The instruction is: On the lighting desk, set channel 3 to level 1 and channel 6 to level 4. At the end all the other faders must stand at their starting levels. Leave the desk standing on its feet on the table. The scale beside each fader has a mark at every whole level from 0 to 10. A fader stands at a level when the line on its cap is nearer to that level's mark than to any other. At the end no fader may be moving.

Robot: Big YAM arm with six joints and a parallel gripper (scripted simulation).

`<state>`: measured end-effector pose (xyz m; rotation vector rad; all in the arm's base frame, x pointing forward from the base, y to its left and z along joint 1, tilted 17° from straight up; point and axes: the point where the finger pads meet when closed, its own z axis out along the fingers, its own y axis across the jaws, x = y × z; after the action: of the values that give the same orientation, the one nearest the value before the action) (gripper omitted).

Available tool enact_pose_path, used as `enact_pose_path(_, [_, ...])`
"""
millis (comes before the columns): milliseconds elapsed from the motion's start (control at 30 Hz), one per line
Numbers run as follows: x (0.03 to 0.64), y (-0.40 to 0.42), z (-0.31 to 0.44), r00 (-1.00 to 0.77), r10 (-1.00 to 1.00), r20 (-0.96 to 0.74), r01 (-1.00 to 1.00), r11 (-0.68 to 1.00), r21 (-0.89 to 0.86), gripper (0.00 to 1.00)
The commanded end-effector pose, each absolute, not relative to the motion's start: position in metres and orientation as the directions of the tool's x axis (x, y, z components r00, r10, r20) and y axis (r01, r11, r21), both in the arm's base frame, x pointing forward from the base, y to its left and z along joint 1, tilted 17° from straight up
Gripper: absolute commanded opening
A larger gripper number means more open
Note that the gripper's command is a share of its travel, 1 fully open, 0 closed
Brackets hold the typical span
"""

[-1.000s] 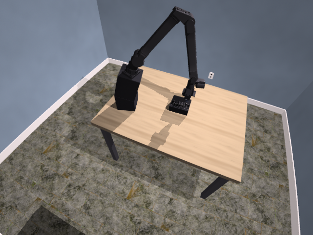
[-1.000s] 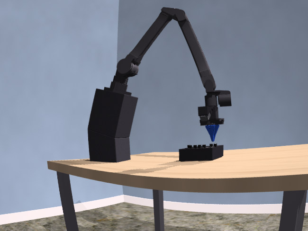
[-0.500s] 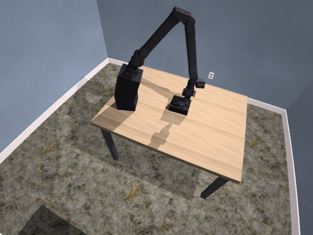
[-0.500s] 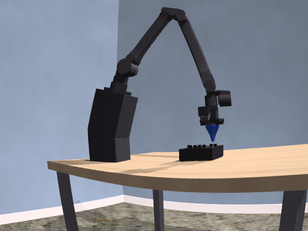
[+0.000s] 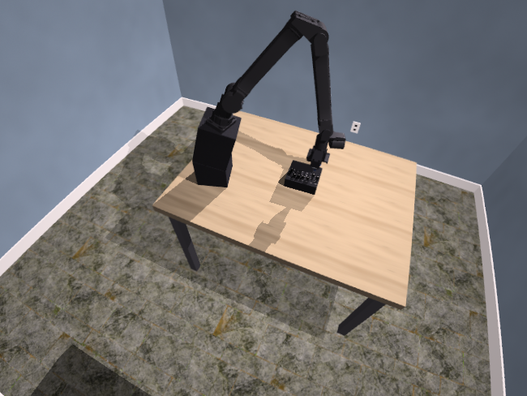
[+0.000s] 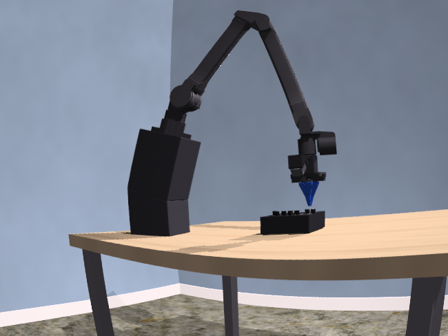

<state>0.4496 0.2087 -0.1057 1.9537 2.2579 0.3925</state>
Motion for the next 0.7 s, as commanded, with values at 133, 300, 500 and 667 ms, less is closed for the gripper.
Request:
enact_pose_path(133, [0.4630, 0.2065, -0.1062, -0.126, 0.989, 0.079, 0.950, 0.097, 0.297, 0.00])
enact_pose_path(300, [0.4630, 0.2065, -0.1062, -0.126, 0.989, 0.079, 0.950, 0.097, 0.297, 0.00])
enact_pose_path(500, [0.4630, 0.2074, -0.1060, -0.127, 0.989, 0.079, 0.950, 0.098, 0.297, 0.00])
enact_pose_path(667, [0.4625, 0.2109, -0.1055, -0.133, 0.988, 0.079, 0.949, 0.104, 0.297, 0.00])
